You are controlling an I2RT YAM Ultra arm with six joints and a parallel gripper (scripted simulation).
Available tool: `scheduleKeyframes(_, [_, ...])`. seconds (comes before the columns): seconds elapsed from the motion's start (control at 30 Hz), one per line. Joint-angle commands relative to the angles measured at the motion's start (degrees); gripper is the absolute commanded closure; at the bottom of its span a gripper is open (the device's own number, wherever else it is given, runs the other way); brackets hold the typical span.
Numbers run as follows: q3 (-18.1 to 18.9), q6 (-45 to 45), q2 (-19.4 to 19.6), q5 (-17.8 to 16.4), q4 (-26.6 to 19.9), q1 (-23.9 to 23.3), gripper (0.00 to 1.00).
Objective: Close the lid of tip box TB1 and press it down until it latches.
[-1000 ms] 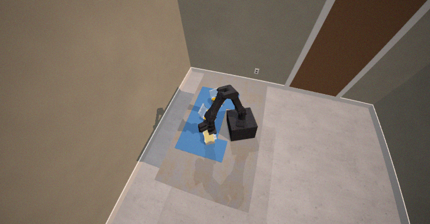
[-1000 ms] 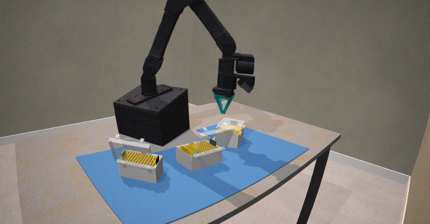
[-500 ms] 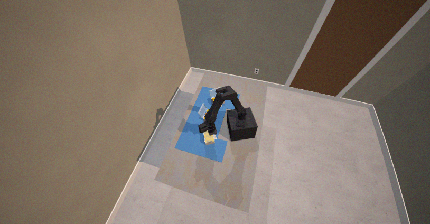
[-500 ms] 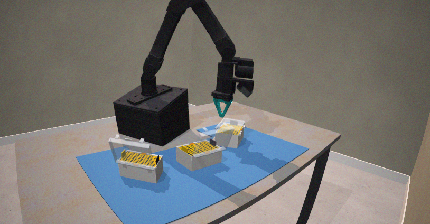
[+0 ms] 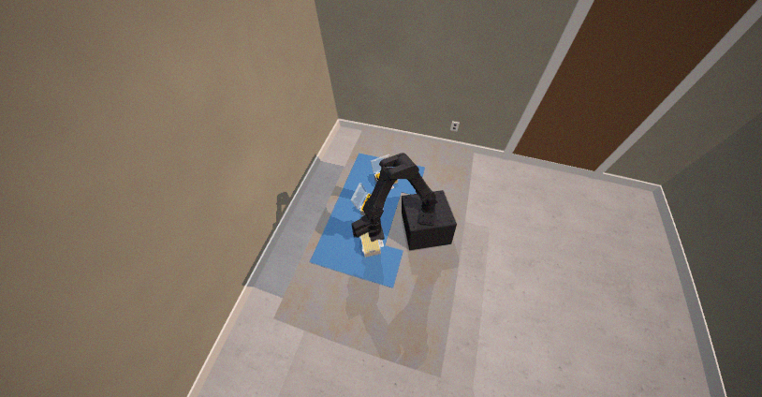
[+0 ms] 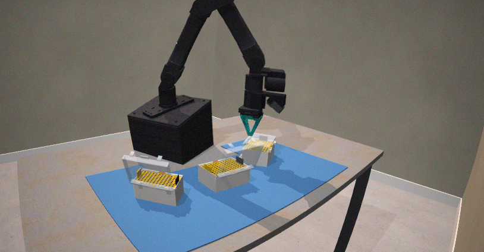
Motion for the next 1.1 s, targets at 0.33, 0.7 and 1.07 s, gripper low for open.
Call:
scheduleKeyframes(0.33, [0.12,-0.06,-0.25,0.02,0.67,0.03,1.00])
scheduleKeyframes(0.7, [-0.07,-0.16,0.25,0.02,1.38,-0.07,1.00])
scheduleKeyframes(1.07, [-0.27,-0.28,0.87,0.03,2.22,-0.18,1.00])
